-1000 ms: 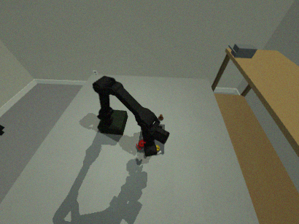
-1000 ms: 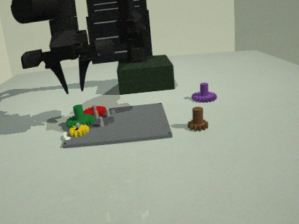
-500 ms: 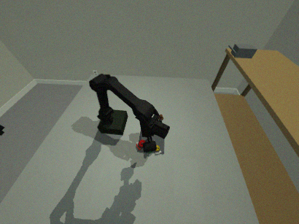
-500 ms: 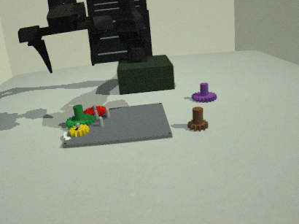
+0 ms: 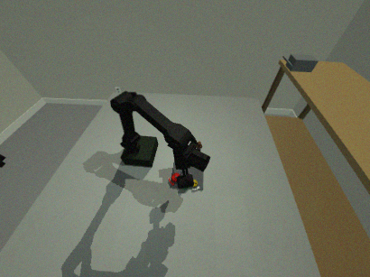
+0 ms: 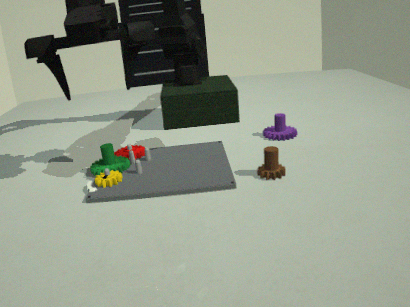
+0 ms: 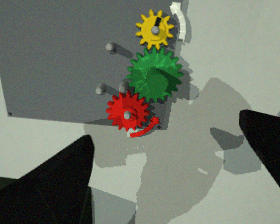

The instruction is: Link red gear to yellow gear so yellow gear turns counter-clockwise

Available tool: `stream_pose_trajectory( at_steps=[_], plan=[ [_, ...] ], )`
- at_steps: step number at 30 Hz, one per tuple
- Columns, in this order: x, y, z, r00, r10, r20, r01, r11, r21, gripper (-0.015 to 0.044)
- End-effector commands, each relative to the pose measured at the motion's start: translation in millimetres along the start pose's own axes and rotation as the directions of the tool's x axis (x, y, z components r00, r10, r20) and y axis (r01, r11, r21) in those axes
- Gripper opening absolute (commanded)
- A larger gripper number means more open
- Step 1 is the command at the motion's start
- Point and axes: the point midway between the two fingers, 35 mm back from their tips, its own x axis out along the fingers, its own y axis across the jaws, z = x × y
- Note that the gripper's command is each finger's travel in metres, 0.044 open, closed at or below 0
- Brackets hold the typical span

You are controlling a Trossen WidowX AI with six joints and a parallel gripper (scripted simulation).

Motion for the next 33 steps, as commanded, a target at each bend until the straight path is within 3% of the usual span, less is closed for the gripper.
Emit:
stream_pose_trajectory(
  at_steps=[1, 25, 33],
  plan=[
    [0, 0, 0, 1.0, 0.001, -0.001, -0.001, 1.0, -0.004, 0.044],
    [-1, 2, 2, 1.0, 0.001, -0.001, -0.001, 1.0, -0.004, 0.044],
    [-12, 105, 58, 1.0, 0.006, 0.01, -0.006, 1.0, -0.003, 0.044]
  ],
)
